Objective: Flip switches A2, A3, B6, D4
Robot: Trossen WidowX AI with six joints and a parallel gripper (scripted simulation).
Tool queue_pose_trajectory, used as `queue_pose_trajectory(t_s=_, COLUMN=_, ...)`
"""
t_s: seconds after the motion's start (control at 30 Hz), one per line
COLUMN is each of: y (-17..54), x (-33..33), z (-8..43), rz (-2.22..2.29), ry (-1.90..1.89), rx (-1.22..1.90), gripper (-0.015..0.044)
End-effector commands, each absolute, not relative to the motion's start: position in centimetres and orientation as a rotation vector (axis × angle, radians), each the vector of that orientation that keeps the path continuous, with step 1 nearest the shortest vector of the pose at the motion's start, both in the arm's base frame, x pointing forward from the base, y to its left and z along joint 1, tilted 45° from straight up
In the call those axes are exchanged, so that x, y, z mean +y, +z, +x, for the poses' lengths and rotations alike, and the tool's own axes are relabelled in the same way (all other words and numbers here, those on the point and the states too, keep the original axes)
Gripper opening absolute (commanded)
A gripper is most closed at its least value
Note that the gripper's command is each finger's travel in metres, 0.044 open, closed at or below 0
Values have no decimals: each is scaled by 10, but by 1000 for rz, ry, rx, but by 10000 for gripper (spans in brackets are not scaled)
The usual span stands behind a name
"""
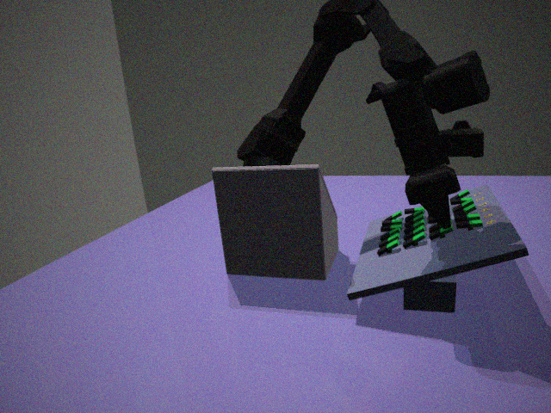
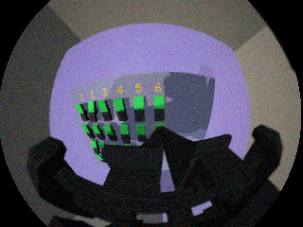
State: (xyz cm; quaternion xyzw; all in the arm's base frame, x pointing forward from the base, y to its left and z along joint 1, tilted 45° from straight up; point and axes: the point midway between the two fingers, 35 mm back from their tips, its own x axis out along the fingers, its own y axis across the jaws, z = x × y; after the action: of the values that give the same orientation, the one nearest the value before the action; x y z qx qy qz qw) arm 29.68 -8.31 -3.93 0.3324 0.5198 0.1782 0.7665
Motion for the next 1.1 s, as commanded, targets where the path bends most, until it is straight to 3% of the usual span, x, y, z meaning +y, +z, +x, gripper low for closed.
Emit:
queue_pose_trajectory(t_s=0.0, y=-40, x=-82, z=297, rz=732, ry=388, rx=1129, gripper=0)
queue_pose_trajectory(t_s=0.67, y=-39, x=-83, z=297, rz=722, ry=387, rx=1128, gripper=0)
queue_pose_trajectory(t_s=0.83, y=-1, x=-120, z=271, rz=733, ry=375, rx=1109, gripper=0)
queue_pose_trajectory(t_s=1.07, y=7, x=-109, z=257, rz=734, ry=375, rx=1108, gripper=0)
